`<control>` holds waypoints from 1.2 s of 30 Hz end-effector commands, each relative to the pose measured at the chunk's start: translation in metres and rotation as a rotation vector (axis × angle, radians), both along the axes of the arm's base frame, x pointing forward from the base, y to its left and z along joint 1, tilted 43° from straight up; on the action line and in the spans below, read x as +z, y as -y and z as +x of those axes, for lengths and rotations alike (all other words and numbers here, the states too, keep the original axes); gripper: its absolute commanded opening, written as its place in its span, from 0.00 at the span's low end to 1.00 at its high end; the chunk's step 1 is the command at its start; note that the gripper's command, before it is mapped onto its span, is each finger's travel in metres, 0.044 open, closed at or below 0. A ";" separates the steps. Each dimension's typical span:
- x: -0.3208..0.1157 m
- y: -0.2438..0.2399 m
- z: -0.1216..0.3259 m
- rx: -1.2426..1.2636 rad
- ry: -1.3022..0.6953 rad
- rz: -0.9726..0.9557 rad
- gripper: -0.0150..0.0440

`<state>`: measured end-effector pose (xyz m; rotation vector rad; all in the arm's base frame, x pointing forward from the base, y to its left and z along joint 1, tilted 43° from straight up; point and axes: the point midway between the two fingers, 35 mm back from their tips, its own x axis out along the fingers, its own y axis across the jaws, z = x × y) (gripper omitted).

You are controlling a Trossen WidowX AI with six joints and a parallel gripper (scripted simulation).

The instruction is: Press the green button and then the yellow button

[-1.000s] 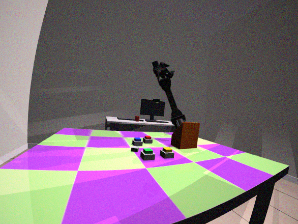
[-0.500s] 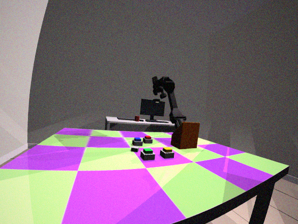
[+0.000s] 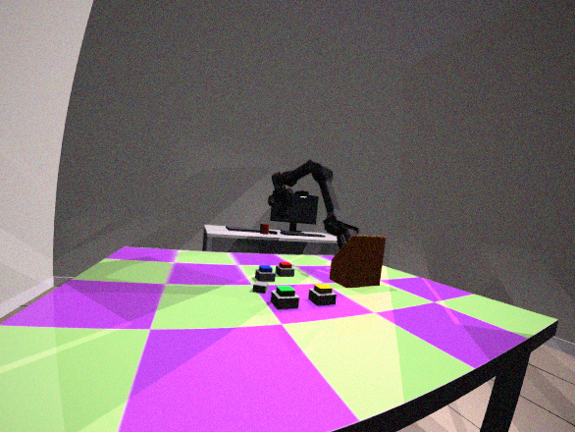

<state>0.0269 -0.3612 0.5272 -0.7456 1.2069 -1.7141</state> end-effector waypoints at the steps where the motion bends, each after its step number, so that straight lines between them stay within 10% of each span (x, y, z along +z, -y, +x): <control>1: -0.039 0.018 0.063 0.143 0.070 0.071 0.93; 17: -0.179 -0.020 0.267 0.500 0.225 0.375 0.93; 36: -0.349 -0.210 0.405 0.701 0.221 0.763 0.93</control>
